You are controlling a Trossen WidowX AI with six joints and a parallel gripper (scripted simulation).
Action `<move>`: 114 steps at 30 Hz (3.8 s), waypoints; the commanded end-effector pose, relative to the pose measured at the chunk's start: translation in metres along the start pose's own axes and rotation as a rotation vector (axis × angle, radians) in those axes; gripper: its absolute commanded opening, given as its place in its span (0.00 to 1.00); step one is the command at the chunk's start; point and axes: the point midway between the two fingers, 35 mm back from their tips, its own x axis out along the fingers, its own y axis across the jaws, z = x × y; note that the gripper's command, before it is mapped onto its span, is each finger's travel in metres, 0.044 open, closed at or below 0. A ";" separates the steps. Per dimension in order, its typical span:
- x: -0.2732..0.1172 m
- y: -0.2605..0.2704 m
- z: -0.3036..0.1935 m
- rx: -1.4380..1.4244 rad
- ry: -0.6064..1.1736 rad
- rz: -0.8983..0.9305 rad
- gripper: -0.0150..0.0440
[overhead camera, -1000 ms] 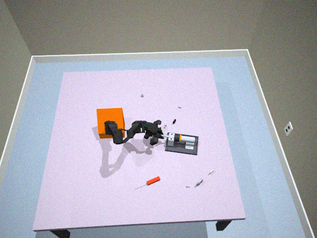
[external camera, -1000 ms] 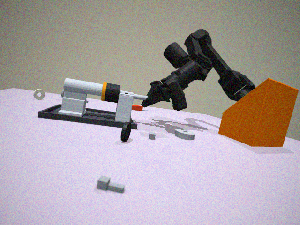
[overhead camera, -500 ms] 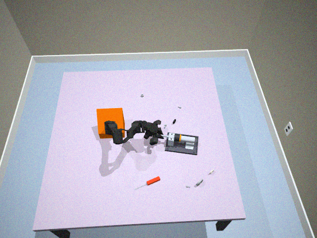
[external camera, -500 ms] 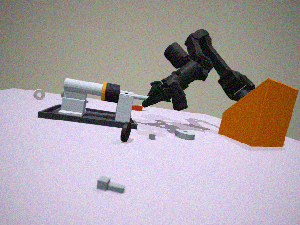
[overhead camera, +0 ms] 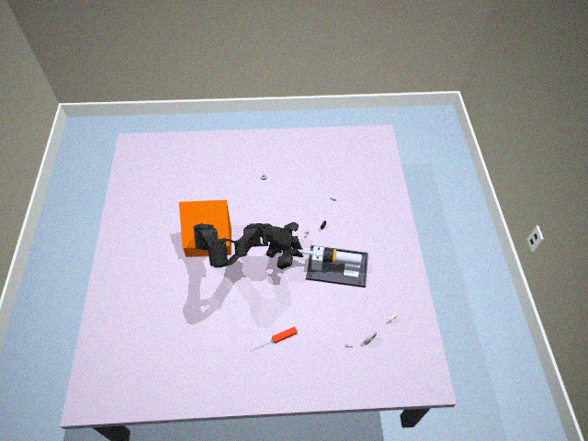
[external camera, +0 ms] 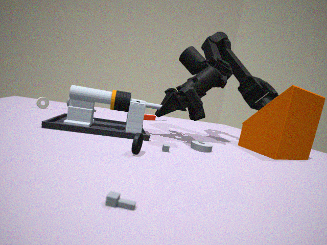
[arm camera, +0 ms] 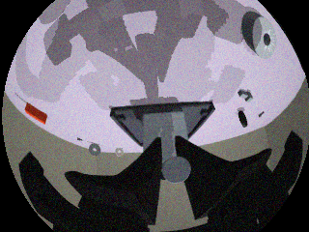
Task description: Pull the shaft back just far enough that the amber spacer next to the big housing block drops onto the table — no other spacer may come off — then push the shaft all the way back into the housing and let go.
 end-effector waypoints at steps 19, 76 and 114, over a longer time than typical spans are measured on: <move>-0.002 0.000 0.003 0.003 -0.003 0.002 0.25; -0.004 0.000 0.004 0.003 -0.003 0.002 0.25; 0.004 0.000 -0.005 0.004 -0.002 0.002 0.25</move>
